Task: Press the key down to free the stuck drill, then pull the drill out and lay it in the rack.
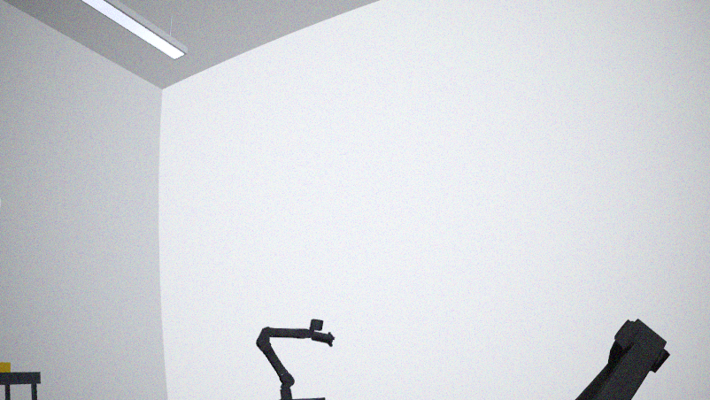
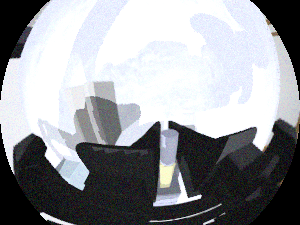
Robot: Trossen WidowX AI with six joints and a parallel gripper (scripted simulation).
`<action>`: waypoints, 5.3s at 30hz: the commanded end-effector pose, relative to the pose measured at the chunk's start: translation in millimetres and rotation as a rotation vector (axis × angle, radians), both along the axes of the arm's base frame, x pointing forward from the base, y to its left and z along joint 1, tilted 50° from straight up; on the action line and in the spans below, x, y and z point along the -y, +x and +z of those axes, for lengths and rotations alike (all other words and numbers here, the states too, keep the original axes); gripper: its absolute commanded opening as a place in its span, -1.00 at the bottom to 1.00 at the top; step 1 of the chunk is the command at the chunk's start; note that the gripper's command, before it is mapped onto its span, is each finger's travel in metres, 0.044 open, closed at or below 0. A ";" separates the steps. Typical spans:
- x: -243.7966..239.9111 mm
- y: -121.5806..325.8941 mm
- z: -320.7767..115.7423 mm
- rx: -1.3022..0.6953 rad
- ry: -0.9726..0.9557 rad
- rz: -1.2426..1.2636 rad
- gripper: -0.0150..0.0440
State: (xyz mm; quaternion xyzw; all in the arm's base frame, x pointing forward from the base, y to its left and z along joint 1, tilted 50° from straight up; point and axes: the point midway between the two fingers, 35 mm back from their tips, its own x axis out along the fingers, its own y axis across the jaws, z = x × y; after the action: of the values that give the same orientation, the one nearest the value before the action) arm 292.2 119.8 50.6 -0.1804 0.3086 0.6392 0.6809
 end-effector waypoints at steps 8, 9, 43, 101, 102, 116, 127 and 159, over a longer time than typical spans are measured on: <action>-2.9 0.8 2.9 0.000 0.000 0.000 -0.05; -2.9 0.8 2.9 0.000 0.000 0.000 0.04; 4.2 -0.2 -10.5 0.004 0.002 -0.004 1.00; 0.7 -0.5 -3.2 0.004 0.002 -0.004 -0.49; 0.0 -0.2 -2.4 0.004 0.003 -0.004 -0.49; -11.5 4.4 11.1 0.004 0.003 -0.004 -0.49; -22.9 7.8 23.7 0.005 0.004 -0.004 -0.49; -31.1 7.9 44.3 0.005 0.004 -0.004 -0.49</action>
State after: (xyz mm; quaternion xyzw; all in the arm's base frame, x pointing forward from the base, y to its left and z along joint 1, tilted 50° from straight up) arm 299.8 153.0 93.2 -0.1766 0.3079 0.6385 0.6829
